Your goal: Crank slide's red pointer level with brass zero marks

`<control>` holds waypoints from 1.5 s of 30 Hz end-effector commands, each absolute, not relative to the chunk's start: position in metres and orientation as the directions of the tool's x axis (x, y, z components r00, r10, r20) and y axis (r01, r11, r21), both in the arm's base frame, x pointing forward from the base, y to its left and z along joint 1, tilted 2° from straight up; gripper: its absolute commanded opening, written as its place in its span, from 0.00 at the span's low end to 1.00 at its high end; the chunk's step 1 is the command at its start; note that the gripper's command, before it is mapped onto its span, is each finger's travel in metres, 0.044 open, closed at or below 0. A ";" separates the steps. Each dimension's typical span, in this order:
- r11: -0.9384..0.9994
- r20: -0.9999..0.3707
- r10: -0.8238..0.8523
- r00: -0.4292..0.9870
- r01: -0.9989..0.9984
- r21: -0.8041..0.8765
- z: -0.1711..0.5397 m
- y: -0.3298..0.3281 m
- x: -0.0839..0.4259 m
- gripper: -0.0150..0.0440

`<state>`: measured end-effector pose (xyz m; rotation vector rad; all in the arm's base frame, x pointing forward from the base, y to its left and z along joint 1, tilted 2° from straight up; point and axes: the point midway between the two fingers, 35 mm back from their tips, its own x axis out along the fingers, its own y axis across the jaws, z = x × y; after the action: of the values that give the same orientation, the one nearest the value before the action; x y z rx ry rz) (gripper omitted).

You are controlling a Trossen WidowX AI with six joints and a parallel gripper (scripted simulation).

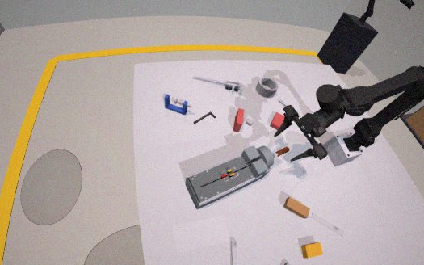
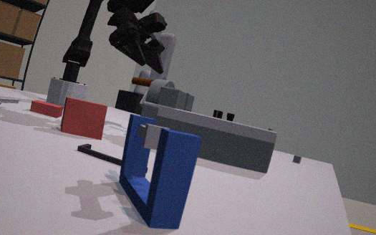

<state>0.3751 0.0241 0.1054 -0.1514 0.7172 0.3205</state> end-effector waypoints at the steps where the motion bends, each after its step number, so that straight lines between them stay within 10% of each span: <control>1: 0.938 -0.670 0.241 0.702 -0.346 -0.025 0.095 0.025 0.375 1.00; 32: 0.938 -0.671 0.241 0.701 -0.346 -0.025 0.049 0.024 0.375 1.00; 45: 0.938 -0.671 0.241 0.701 -0.346 -0.025 0.049 0.024 0.375 0.42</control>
<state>0.3755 0.0239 0.0489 -0.1499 0.7256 0.3214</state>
